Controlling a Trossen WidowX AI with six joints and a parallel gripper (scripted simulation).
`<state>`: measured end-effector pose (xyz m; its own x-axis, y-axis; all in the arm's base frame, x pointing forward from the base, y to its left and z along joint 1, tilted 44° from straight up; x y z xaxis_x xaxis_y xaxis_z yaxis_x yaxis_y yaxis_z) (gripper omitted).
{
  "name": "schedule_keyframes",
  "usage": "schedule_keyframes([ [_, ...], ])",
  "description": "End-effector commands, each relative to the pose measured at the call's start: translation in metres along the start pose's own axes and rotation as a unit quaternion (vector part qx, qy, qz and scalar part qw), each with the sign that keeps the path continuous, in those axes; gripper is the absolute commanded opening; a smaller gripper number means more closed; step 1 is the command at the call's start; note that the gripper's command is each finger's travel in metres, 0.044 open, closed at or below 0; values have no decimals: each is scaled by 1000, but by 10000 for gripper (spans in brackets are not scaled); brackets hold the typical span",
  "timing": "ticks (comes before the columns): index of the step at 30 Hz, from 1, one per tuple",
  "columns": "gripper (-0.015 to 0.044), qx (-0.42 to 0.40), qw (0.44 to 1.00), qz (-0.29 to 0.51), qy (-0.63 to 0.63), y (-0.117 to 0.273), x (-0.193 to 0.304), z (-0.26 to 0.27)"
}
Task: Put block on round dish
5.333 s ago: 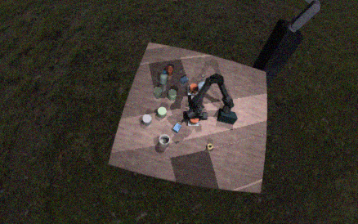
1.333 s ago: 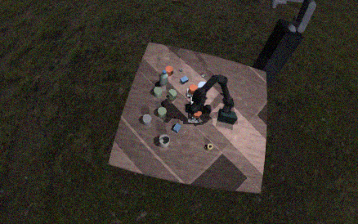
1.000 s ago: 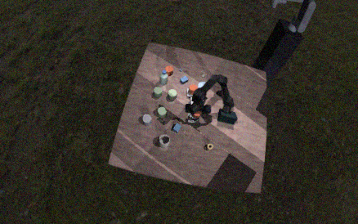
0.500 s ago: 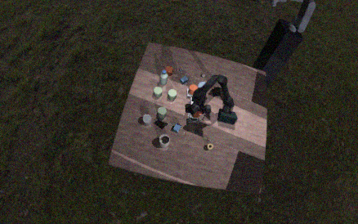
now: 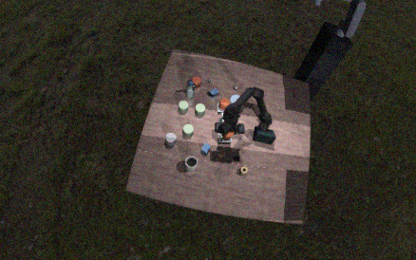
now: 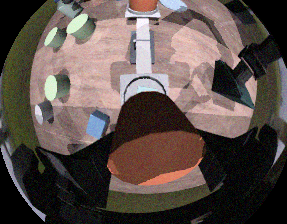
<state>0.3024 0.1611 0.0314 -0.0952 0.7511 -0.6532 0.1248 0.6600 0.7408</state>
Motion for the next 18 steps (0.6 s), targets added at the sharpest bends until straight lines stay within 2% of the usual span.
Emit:
schedule_keyframes([
  [1, 0, 1, 1000, 3, 2, -16, 27, -2],
  [13, 0, 4, 1000, 1, 3, -80, 105, -13],
  [18, 0, 3, 1000, 1, 2, -84, 109, -14],
])
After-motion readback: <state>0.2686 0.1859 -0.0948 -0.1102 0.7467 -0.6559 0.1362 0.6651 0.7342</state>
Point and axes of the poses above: the point midway between the two fingers, 35 mm back from their tips, its own y axis back along the fingers, its own z axis across the jaws, x = y × z, the point moved 4 cm from there along y, back along the fingers, and after that the axes turned 3 degrees about y, right-handed, at the moved point
